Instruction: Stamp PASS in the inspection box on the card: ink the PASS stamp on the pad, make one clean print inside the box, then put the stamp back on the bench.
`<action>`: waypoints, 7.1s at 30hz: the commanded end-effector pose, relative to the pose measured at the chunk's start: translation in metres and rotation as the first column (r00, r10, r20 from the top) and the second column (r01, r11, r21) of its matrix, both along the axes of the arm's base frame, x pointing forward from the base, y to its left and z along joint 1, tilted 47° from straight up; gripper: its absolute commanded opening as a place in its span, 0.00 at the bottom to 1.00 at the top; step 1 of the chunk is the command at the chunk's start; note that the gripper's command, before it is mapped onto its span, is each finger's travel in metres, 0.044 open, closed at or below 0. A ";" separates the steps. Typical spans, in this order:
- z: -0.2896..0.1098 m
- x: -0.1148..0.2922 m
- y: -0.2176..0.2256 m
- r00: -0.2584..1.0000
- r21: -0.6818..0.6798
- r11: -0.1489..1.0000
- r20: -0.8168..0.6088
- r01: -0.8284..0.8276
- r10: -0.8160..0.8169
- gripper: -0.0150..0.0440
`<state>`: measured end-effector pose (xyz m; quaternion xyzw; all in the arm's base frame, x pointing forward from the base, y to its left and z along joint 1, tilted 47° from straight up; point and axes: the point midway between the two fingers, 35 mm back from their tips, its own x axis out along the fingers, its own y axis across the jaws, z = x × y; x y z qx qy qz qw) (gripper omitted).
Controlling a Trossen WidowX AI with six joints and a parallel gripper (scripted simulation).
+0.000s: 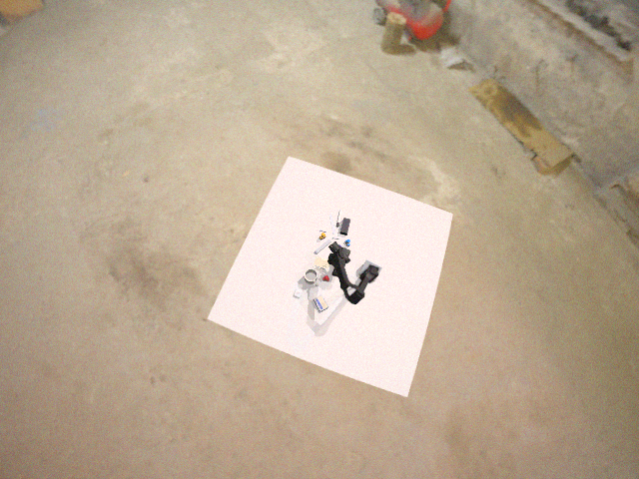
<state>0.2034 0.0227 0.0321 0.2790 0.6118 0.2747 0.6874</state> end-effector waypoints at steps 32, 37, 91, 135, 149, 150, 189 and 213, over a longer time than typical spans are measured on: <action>0.005 0.000 -0.007 1.000 -0.004 1.000 0.000 0.001 -0.001 0.25; 0.007 0.000 -0.008 1.000 -0.005 1.000 0.000 0.001 -0.001 0.25; 0.024 -0.001 -0.028 1.000 -0.014 1.000 -0.001 0.003 -0.003 0.25; 0.038 -0.005 -0.043 1.000 -0.015 1.000 -0.002 0.002 -0.002 0.25; 0.043 -0.006 -0.047 1.000 -0.015 1.000 -0.002 0.002 -0.002 0.25; 0.044 -0.006 -0.048 1.000 -0.015 1.000 -0.002 0.002 -0.002 0.25; -0.021 0.031 -0.121 1.000 -0.020 1.000 0.001 0.002 -0.002 0.25; -0.032 0.034 -0.111 1.000 -0.022 1.000 0.002 0.002 -0.002 0.25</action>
